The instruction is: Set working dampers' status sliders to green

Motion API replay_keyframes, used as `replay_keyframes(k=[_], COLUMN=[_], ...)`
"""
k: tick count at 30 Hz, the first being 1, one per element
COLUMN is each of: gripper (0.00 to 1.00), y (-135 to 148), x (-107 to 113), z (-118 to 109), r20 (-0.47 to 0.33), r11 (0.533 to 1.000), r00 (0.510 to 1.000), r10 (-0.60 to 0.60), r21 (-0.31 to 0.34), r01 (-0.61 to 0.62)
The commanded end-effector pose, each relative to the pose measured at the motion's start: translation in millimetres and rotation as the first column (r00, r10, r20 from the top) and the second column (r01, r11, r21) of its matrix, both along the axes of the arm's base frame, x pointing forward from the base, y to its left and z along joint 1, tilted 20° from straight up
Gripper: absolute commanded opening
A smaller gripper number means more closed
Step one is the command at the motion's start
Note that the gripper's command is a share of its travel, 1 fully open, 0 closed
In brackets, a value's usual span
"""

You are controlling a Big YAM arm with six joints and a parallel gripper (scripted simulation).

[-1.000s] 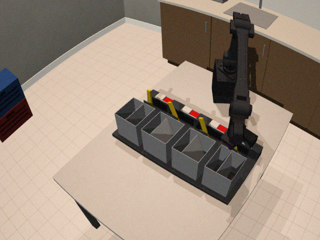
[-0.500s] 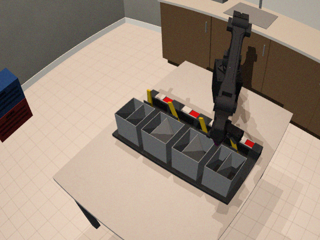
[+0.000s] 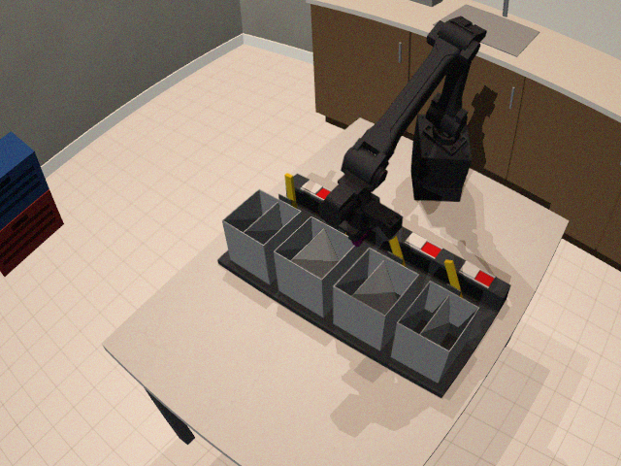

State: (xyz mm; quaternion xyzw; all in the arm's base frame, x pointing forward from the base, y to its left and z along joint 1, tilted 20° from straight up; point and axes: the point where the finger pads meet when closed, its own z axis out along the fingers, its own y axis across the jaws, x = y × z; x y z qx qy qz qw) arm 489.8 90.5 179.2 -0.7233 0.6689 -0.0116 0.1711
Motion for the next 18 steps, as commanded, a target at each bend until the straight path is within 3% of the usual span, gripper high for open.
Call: replay_keyframes(k=[1, 5, 6, 9, 11, 12, 18], gripper=[0.0, 0.0, 0.0, 0.0, 0.0, 0.0, 0.0], y=[-35.3, -40.9, -27.5, -27.5, -27.7, -40.9, -31.1], x=[-0.5, -2.5, 6.5, 6.9, 7.6, 8.9, 3.0], z=[9.3, 7.7, 22.4, 22.6, 16.4, 13.4, -7.7], r20=[0.063, 0.058, 0.091, 0.092, 0.082, 0.076, 0.036], r11=[0.998, 0.998, 0.996, 0.996, 0.996, 0.998, 0.997], r00=[0.996, 0.996, 0.992, 0.991, 0.992, 0.995, 0.996], r10=[0.066, 0.066, 0.092, 0.092, 0.092, 0.065, 0.081], r21=[-0.013, -0.012, -0.014, -0.014, -0.015, -0.015, -0.014], r01=[-0.065, -0.065, -0.091, -0.091, -0.091, -0.064, -0.081])
